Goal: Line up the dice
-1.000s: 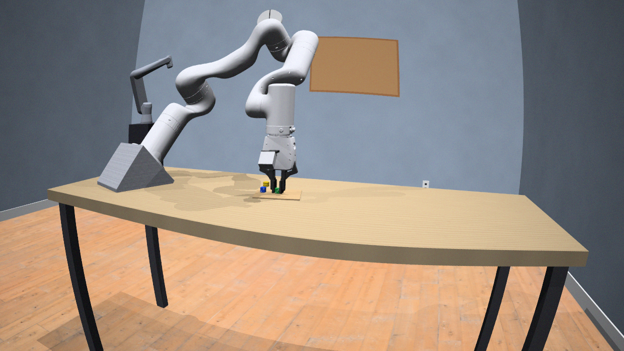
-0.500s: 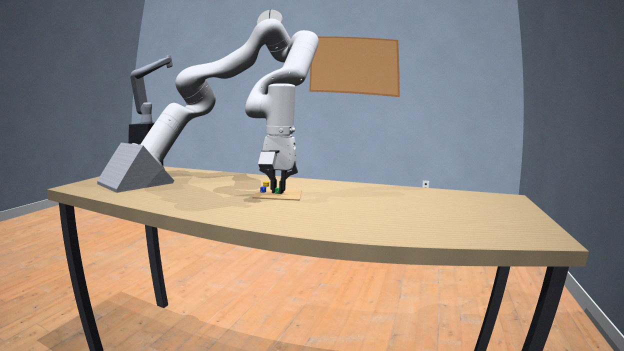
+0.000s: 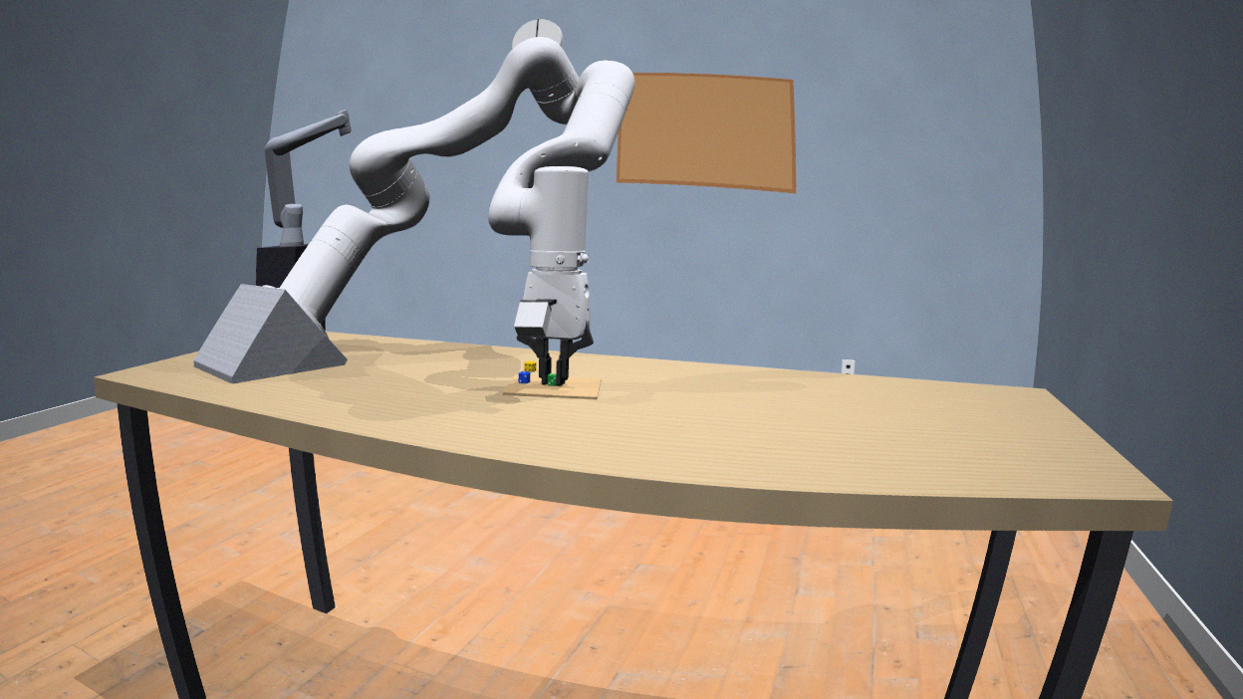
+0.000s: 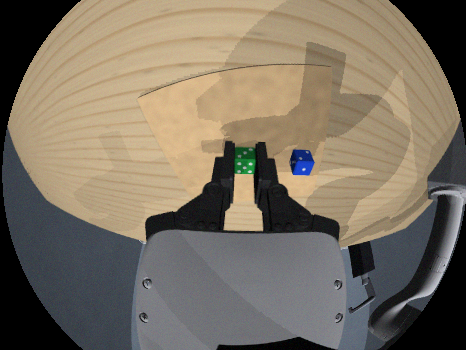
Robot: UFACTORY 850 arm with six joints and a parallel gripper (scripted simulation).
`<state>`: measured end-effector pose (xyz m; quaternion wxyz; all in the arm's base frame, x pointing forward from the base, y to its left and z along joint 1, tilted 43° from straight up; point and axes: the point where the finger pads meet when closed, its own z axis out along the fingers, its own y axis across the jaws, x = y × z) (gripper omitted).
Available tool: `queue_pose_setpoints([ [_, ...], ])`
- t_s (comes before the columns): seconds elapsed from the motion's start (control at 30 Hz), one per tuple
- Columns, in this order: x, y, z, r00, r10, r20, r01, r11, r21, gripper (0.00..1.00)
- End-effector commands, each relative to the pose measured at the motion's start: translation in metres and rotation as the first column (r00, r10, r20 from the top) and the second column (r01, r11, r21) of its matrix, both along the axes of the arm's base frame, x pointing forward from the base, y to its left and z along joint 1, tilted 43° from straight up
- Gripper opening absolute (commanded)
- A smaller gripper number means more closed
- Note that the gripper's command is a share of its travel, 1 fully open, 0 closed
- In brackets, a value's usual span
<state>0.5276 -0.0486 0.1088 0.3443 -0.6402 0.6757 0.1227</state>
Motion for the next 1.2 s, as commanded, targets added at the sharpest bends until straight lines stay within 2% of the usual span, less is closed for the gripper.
queue_pose_setpoints([
  [0.0, 0.0004, -0.0005, 0.0005, 1.000, -0.001, 0.001, 0.001, 1.000, -0.001, 0.11],
  [0.17, 0.0004, -0.0005, 0.0005, 1.000, -0.001, 0.001, 0.001, 1.000, -0.001, 0.11],
  [0.2, 0.0004, -0.0005, 0.0005, 1.000, -0.001, 0.001, 0.001, 1.000, -0.001, 0.15],
  [0.33, 0.0004, -0.0005, 0.0005, 1.000, -0.001, 0.001, 0.001, 1.000, -0.001, 0.15],
  [0.37, 0.0004, -0.0005, 0.0005, 1.000, -0.001, 0.001, 0.001, 1.000, -0.001, 0.19],
  [0.43, 0.0004, -0.0005, 0.0005, 1.000, -0.001, 0.001, 0.001, 1.000, -0.001, 0.19],
  [0.47, 0.0004, -0.0005, 0.0005, 1.000, -0.001, 0.001, 0.001, 1.000, -0.001, 0.23],
  [0.63, 0.0004, -0.0005, 0.0005, 1.000, -0.001, 0.001, 0.001, 1.000, -0.001, 0.27],
  [0.67, 0.0004, -0.0005, 0.0005, 1.000, -0.001, 0.001, 0.001, 1.000, -0.001, 0.31],
  [1.17, -0.0005, -0.0024, 0.0027, 1.000, -0.001, 0.001, 0.001, 1.000, -0.001, 0.31],
])
